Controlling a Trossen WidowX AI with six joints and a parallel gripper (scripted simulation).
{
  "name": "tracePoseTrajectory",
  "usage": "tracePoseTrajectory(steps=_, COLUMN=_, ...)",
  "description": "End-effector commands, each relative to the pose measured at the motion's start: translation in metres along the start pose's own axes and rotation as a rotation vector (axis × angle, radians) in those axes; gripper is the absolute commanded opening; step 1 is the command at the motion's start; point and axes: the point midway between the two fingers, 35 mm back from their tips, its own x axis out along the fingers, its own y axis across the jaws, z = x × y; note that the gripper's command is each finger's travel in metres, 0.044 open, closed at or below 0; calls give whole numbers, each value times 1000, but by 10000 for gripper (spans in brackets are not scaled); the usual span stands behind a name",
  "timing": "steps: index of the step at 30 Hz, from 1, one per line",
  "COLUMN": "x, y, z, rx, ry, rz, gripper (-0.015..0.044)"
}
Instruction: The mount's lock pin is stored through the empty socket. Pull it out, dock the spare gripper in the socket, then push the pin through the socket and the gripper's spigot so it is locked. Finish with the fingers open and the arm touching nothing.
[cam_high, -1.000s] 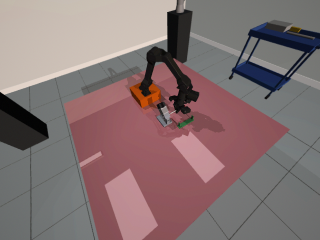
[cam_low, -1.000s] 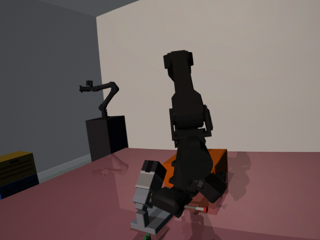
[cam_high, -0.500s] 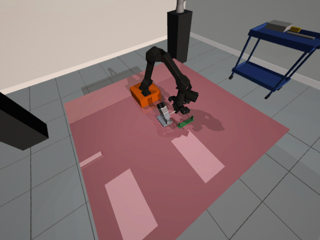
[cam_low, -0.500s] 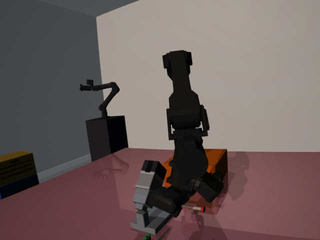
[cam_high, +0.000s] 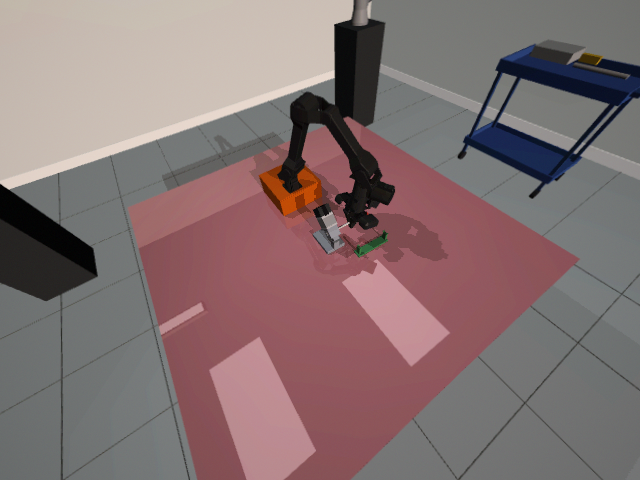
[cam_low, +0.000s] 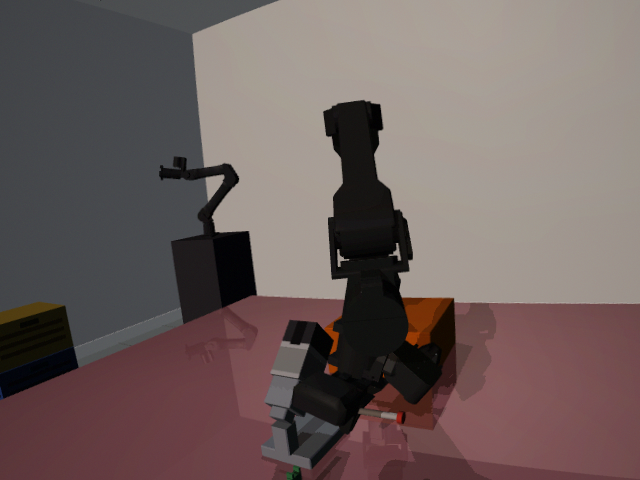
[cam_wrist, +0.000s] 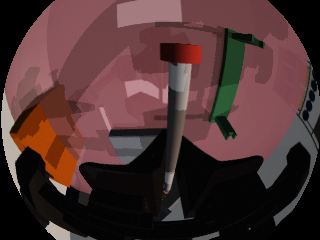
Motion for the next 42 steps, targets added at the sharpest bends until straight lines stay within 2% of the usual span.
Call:
tracePoseTrajectory(steps=1, x=2, y=2, z=-3, rx=-8, ry=7, rz=1, gripper=0)
tracePoseTrajectory(steps=42, x=7, y=2, z=-21, rx=-2, ry=6, rz=-22, gripper=0)
